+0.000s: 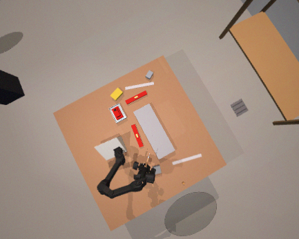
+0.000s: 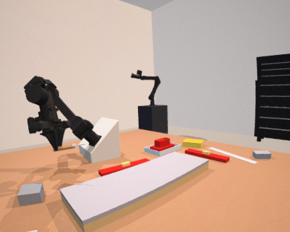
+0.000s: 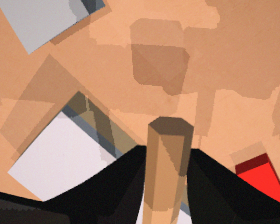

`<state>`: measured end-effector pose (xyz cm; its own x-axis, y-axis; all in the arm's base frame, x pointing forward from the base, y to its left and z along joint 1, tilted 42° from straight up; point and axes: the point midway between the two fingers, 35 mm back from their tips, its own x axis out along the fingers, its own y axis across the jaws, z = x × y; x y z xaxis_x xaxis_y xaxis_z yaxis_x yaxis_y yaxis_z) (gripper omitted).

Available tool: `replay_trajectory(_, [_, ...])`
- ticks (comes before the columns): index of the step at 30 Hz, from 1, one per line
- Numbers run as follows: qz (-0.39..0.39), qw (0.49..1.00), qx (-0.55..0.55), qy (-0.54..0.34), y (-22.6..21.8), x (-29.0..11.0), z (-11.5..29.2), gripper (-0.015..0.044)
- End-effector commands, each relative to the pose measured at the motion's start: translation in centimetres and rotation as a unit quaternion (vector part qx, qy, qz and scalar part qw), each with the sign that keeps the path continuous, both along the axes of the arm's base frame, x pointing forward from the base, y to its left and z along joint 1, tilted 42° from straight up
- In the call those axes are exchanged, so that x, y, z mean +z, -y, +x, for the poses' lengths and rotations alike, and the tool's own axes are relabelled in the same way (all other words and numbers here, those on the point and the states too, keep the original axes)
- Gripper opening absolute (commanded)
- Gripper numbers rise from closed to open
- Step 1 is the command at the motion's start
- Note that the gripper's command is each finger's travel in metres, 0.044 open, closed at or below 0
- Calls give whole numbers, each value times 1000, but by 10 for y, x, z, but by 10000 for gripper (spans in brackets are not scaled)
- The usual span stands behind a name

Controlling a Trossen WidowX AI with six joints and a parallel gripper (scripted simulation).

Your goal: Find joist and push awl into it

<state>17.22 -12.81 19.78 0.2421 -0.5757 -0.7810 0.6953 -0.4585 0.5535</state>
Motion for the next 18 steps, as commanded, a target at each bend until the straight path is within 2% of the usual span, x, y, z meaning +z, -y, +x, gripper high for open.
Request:
replay_trajectory(1, [-6,998,57,-5,-4,-1,5,0])
replay_trajectory(18, [-96,943,317,-33,-20,2,29,0])
